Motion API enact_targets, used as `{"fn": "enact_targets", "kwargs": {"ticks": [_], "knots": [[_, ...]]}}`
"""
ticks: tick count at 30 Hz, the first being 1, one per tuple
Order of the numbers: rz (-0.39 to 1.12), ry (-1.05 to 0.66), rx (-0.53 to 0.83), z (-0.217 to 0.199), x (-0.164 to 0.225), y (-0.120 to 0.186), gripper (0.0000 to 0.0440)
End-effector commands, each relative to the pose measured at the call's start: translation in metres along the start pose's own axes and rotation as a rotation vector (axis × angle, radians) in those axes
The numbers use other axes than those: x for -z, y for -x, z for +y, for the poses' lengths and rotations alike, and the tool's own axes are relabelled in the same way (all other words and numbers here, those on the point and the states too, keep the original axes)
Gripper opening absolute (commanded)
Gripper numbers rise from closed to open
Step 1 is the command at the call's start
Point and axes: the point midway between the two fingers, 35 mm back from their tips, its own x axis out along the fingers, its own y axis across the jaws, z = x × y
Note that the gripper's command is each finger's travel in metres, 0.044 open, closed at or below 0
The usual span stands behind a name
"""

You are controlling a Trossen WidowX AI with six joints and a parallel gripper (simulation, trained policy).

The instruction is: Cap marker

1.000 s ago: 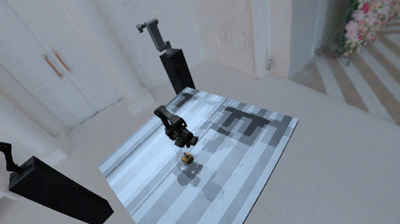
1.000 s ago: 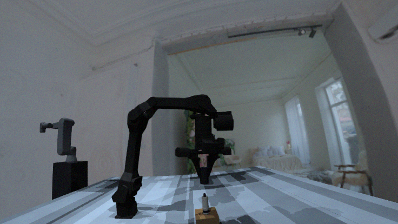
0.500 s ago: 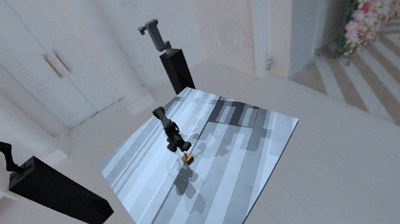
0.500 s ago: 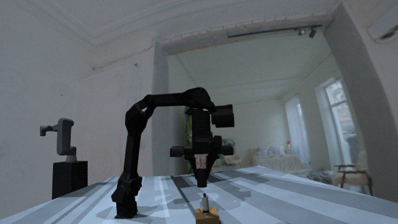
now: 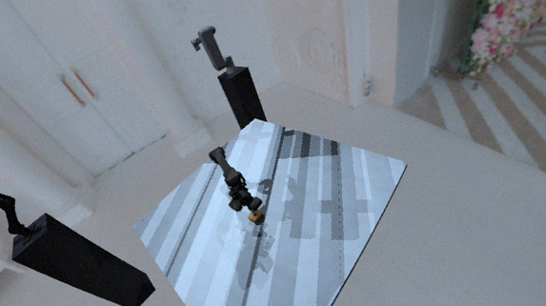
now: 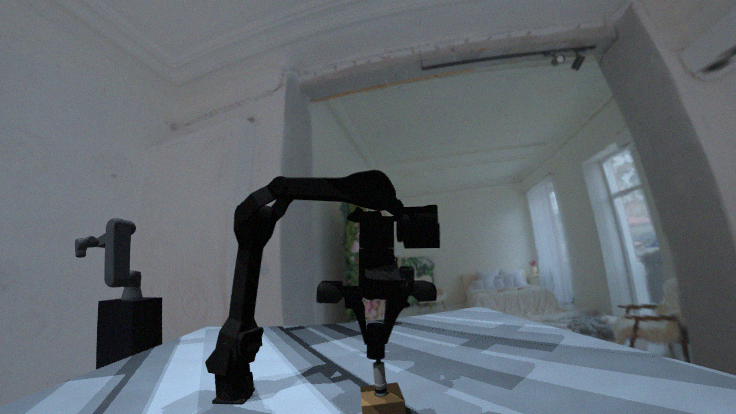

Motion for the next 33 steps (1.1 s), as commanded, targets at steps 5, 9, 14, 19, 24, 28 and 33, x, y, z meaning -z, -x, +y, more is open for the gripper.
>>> {"fn": "enact_targets", "kwargs": {"ticks": [5,9,14,19,24,28,33], "knots": [[0.018,-0.014,0.020,0.000,0.000,-0.017,0.0000],[0.026,-0.012,0.027,0.001,0.000,-0.025,0.0000],[0.033,-0.009,0.038,0.001,-0.001,-0.034,0.0000],[0.038,0.000,0.045,0.001,-0.001,-0.045,0.0000],[0.036,0.013,0.049,0.001,-0.002,-0.055,0.0000],[0.031,0.025,0.051,0.001,-0.003,-0.060,0.0002],[0.025,0.036,0.055,0.000,-0.004,-0.065,0.0004]]}}
